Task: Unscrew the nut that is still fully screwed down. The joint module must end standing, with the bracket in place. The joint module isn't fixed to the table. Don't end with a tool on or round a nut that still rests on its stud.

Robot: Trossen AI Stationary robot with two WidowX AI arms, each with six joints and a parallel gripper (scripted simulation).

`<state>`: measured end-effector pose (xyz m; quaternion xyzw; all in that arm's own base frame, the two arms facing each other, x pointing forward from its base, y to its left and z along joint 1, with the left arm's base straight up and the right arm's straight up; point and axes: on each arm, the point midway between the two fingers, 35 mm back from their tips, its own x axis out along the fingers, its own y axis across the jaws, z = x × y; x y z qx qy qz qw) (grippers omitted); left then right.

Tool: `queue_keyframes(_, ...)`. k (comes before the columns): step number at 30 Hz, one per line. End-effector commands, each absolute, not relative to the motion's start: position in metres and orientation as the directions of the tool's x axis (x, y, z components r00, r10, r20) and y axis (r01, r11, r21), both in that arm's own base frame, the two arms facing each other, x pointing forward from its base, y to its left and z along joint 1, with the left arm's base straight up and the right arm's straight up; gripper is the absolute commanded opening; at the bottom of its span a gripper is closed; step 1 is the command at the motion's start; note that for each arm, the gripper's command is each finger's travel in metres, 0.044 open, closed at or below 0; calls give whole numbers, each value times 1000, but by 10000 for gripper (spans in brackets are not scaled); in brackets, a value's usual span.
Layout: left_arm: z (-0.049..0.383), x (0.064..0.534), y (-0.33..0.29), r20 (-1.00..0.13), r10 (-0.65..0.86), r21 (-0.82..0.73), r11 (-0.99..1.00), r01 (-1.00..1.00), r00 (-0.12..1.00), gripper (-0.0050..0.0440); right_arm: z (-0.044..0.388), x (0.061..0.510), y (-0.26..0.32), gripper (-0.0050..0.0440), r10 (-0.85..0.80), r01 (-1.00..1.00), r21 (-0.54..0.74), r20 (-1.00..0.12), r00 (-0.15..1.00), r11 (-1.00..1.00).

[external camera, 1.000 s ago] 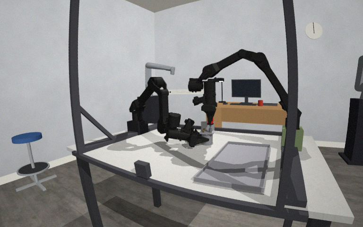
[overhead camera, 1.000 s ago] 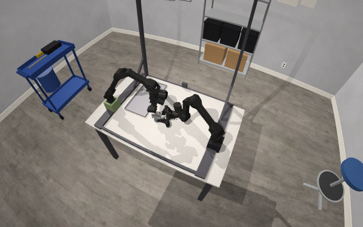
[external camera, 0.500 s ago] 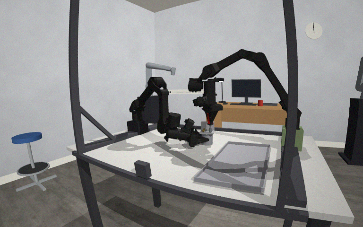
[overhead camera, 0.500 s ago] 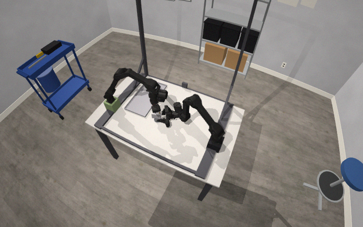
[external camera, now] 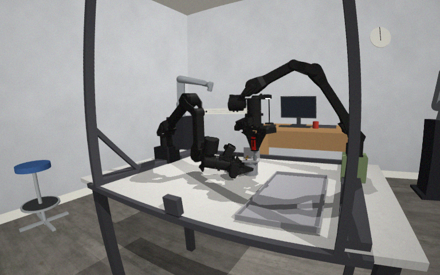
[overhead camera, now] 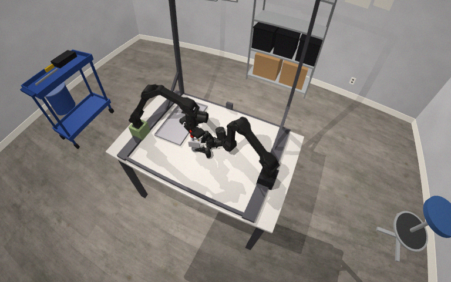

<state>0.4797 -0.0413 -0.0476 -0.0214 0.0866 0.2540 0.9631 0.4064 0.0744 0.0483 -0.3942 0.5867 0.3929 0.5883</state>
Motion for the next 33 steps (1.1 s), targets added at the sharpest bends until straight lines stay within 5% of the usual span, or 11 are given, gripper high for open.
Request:
queue_keyframes(1, -33, 487, -42, -151, 486, -24, 869, -494, 861, 245, 53, 410, 74, 130, 0, -942, -15, -1000, 17, 335)
queue_keyframes(13, -33, 487, -42, -151, 486, -24, 869, -494, 861, 245, 53, 409, 74, 130, -2, -989, -15, -1000, 16, -146)
queue_keyframes(18, -33, 487, -42, -151, 486, -24, 869, -494, 861, 245, 53, 409, 73, 130, -2, -989, -15, -1000, 16, -146)
queue_keyframes(33, -33, 487, -42, -151, 486, -24, 869, -494, 861, 245, 51, 409, 73, 130, -4, -805, -10, -1000, 15, -594)
